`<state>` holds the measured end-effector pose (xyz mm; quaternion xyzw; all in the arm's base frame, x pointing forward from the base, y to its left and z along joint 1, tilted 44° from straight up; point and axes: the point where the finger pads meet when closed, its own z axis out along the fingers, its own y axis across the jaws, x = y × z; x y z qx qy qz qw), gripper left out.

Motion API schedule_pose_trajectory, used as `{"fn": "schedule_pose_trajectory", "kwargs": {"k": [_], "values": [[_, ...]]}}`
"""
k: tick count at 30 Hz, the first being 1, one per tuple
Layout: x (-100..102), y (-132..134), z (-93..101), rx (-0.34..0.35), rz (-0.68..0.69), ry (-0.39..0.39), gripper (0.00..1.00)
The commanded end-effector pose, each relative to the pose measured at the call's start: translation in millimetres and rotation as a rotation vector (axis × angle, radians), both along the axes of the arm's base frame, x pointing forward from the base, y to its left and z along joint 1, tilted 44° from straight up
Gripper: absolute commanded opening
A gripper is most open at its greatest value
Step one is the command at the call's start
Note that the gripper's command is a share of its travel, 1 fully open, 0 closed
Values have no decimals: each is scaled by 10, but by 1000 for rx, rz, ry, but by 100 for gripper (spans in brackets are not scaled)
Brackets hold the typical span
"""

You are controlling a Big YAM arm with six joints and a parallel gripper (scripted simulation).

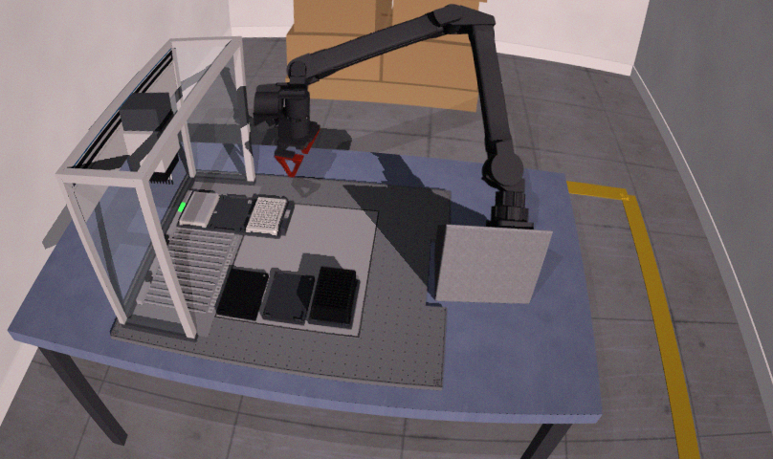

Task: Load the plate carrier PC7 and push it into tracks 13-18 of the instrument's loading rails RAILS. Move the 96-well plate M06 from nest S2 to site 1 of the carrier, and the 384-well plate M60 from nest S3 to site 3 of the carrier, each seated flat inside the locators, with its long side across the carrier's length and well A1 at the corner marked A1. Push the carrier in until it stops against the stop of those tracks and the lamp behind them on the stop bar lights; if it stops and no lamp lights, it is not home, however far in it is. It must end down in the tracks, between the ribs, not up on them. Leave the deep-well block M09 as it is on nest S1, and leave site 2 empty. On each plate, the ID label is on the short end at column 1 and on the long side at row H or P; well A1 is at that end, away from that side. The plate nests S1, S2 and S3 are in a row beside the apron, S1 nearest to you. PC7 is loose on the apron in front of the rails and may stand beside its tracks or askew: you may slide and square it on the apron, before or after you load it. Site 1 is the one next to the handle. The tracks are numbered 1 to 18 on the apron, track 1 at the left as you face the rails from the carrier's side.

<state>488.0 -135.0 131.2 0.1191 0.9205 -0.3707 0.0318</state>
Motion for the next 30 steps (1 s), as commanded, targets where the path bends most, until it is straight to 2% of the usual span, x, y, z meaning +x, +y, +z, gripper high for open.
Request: {"fn": "schedule_pose_trajectory", "kwargs": {"k": [1, 13, 15, 19, 21, 23, 30], "values": [[22, 151, 159, -14, 20, -84, 100], [36, 473, 509, -95, 246, -292, 100], [36, 473, 509, -95, 246, -292, 100], [39, 580, 626, -122, 316, -367, 100], [42, 587, 622, -130, 354, -405, 100], [14, 428, 624, -152, 358, -439, 100], [7, 418, 631, -205, 483, -568, 100]]}}
